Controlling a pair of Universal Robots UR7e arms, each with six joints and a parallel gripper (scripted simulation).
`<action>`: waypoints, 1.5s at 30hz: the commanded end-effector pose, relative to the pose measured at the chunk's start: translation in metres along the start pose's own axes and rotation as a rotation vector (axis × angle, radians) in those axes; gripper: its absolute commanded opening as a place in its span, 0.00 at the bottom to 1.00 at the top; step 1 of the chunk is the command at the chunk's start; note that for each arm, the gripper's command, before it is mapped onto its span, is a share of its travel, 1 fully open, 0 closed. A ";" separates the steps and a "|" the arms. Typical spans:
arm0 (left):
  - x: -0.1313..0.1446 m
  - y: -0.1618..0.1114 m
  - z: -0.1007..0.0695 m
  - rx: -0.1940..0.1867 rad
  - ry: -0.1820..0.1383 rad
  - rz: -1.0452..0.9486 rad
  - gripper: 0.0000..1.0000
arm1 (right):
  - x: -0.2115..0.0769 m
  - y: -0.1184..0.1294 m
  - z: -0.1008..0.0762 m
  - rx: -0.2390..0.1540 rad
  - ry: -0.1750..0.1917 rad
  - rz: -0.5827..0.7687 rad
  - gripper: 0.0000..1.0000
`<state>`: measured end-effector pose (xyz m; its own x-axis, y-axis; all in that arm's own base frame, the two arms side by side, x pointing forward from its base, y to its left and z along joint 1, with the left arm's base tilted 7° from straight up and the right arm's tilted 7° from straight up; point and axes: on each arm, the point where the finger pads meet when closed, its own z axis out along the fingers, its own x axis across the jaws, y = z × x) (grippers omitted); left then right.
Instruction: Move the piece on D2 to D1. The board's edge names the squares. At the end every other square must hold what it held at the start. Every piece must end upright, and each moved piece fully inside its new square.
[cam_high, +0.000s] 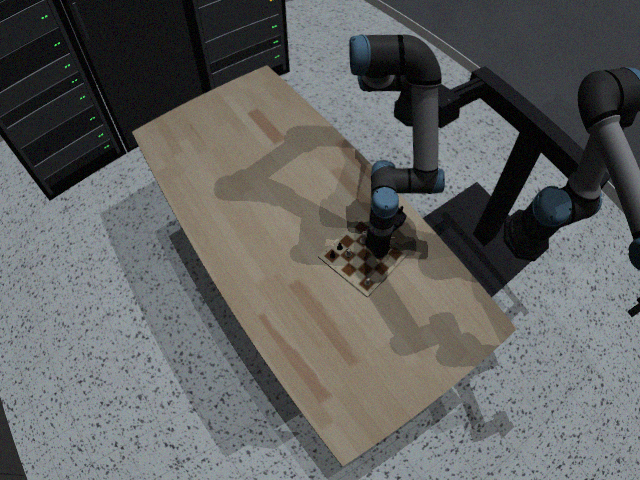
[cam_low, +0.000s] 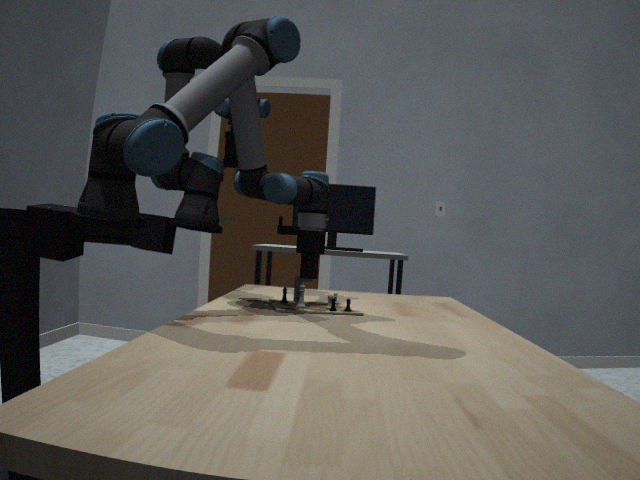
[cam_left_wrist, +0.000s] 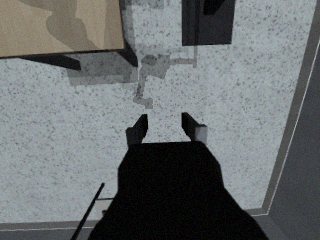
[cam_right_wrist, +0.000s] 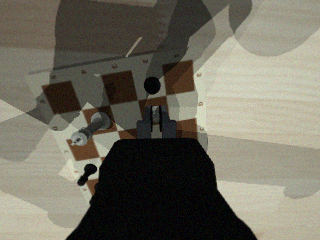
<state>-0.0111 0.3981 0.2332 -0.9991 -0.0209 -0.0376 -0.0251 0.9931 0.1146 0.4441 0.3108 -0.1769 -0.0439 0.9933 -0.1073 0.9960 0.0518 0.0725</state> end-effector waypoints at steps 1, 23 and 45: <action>0.000 0.000 0.000 -0.001 0.000 0.000 1.00 | 0.000 0.000 -0.001 -0.001 0.001 0.000 0.00; 0.000 0.000 0.000 -0.001 0.000 0.000 1.00 | 0.000 0.000 -0.046 -0.001 0.001 0.000 0.00; 0.000 0.000 0.000 -0.001 0.000 0.000 1.00 | 0.000 0.000 -0.101 -0.001 0.001 0.000 0.00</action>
<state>-0.0111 0.3981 0.2332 -0.9991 -0.0209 -0.0376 -0.0251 0.9931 0.1146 0.4364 0.3211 -0.0784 -0.0439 0.9933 -0.1073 0.9960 0.0518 0.0724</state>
